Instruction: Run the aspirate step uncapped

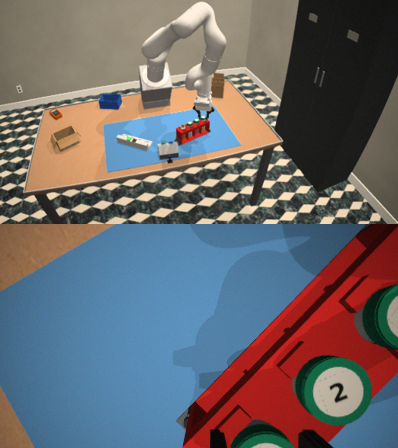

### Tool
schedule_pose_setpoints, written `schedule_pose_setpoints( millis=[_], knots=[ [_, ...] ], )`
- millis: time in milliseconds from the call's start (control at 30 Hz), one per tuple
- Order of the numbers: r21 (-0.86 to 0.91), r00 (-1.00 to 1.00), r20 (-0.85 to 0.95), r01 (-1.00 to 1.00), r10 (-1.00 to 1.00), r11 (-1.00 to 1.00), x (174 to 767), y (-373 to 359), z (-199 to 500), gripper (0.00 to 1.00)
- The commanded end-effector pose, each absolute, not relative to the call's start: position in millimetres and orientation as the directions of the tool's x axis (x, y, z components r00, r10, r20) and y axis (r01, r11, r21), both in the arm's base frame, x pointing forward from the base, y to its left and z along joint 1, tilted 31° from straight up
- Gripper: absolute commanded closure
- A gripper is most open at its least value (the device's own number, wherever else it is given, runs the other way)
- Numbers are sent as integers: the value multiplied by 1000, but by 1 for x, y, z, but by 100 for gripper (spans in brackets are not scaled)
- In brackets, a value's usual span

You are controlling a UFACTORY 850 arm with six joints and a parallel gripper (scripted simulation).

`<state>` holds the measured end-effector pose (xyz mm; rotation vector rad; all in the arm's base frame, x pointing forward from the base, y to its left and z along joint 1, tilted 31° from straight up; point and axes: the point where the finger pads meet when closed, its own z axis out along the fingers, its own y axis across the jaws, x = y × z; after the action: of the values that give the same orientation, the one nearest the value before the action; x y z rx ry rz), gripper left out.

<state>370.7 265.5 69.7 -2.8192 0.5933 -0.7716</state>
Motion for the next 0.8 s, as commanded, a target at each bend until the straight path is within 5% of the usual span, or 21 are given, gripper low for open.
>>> schedule_pose_setpoints(
  millis=[0, 33, 67, 533, 767],
  knots=[
    [-225, 793, 466, -324, -393, -919, 371, 266, 70, 54],
    [-225, 793, 466, -324, -393, -919, 371, 266, 70, 54],
    [-225, 793, 466, -324, -393, -919, 371, 266, 70, 100],
    [-225, 793, 465, -324, -394, -919, 371, 266, 70, 100],
    [-371, 634, 360, -576, -685, -728, 371, 266, 70, 100]
  ],
)
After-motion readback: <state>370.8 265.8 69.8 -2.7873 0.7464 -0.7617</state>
